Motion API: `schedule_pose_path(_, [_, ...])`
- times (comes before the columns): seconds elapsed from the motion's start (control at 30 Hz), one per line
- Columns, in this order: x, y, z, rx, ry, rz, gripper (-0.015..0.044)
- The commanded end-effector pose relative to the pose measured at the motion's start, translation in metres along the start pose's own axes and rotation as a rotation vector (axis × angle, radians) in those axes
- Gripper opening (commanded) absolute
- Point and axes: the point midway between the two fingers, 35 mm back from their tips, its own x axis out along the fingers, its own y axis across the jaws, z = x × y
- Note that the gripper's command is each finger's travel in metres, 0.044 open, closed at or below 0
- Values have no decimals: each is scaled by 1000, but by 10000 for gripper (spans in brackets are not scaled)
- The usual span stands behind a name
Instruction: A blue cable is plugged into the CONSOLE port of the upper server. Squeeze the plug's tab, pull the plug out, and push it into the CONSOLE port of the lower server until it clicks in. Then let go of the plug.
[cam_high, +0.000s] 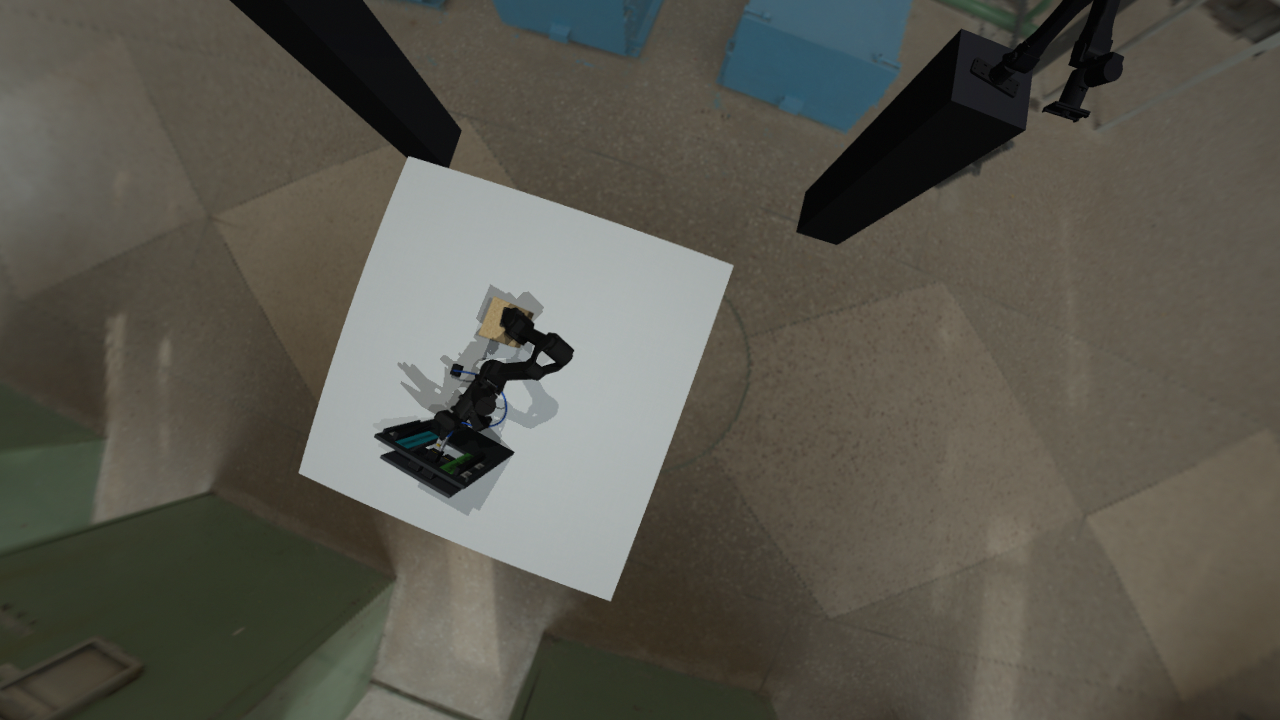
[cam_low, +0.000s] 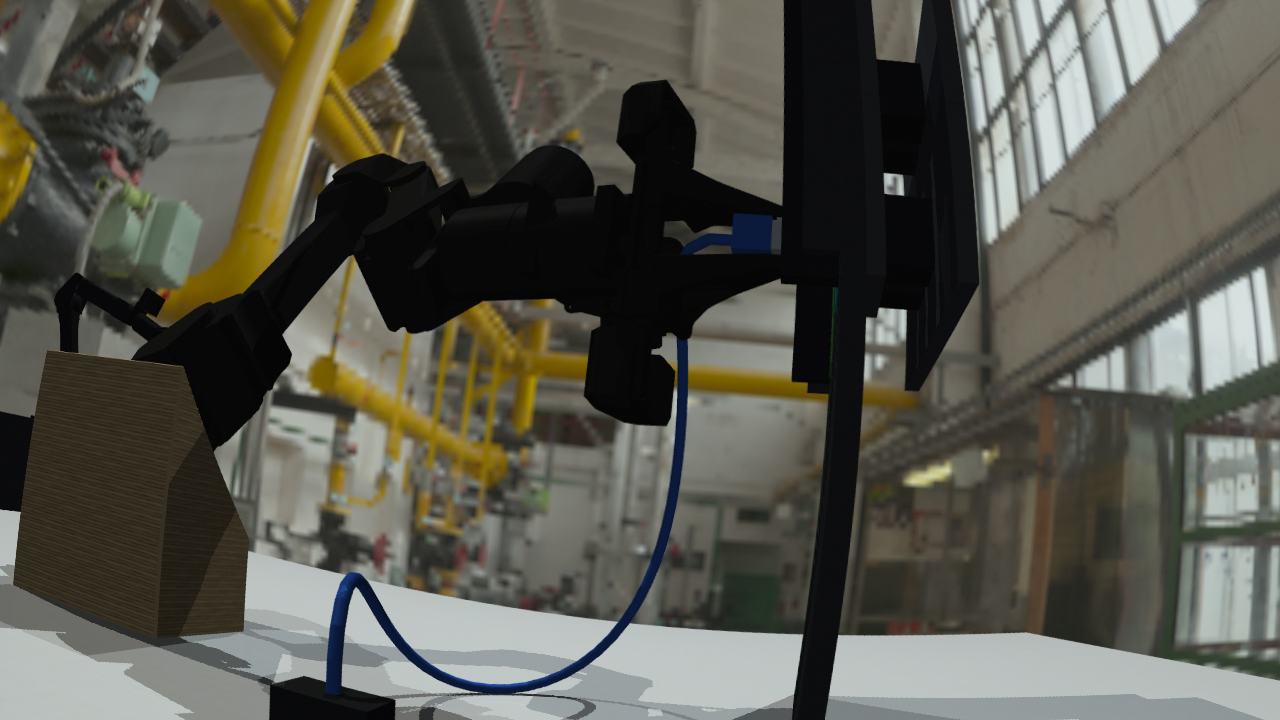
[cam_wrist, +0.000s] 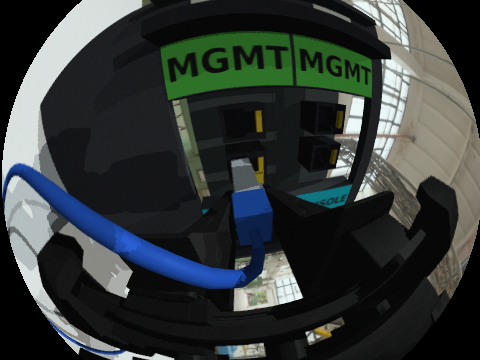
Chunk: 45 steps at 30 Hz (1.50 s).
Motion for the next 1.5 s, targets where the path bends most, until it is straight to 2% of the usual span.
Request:
schedule_pose_path(0.0, [2,-3,1,6,0,-13,0])
schedule_pose_path(1.47, [9,-2,2,7,-1,-15,0])
